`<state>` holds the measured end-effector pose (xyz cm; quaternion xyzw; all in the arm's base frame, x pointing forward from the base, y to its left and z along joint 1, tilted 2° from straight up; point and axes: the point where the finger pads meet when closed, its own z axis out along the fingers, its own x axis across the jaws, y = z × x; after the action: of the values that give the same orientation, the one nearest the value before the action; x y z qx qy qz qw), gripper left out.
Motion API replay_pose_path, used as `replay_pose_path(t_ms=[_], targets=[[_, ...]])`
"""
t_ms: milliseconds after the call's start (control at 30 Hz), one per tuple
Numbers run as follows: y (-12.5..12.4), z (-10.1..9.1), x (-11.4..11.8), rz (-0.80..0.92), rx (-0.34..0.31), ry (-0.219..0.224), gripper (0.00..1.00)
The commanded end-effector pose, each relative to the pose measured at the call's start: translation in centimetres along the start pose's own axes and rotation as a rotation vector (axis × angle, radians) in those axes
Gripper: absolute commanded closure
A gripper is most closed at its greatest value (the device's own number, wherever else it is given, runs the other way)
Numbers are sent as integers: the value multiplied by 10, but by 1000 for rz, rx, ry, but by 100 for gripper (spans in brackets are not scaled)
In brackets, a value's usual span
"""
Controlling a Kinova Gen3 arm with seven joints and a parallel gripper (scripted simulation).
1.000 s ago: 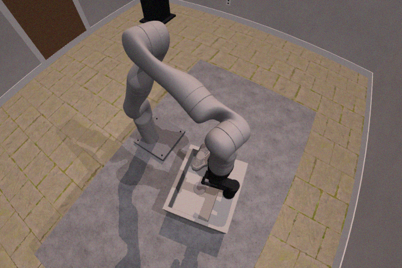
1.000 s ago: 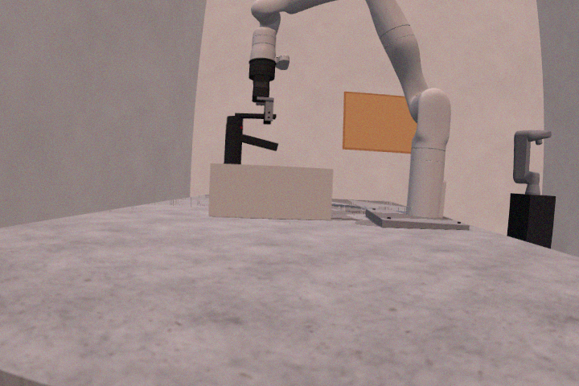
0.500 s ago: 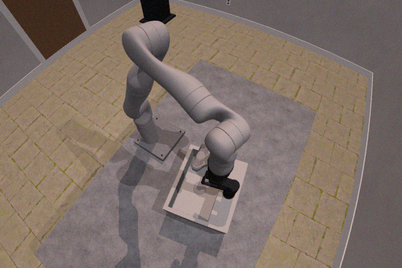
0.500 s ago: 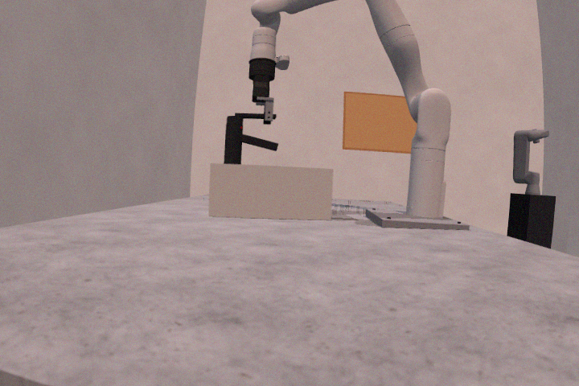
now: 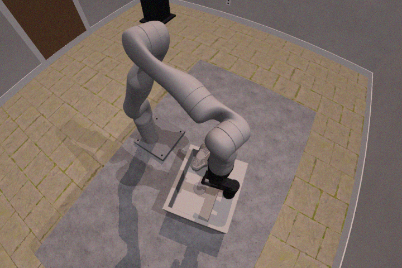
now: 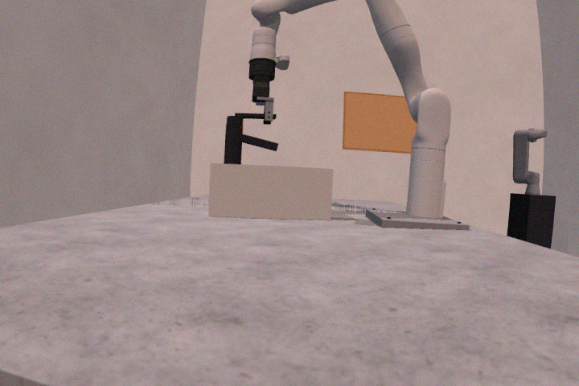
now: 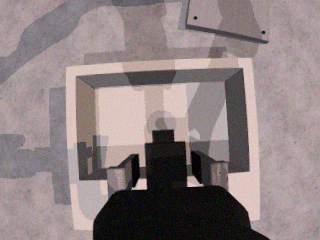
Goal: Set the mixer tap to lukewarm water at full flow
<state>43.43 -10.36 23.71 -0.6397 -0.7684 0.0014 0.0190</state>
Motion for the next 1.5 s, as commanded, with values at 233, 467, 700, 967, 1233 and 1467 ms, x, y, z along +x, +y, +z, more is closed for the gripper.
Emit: replay_pose_path(t_ms=[233,467,700,967,1233,1467], targets=[[0,-1,0,0,-2,-1,0],[0,-2,0,0,-2,-1,0],[0,-8,0,0,-2,-1,0],[0,-26,0,0,-2,-1,0],[0,-44,0,0,-2,-1,0],[0,-61,0,0,-2,-1,0]])
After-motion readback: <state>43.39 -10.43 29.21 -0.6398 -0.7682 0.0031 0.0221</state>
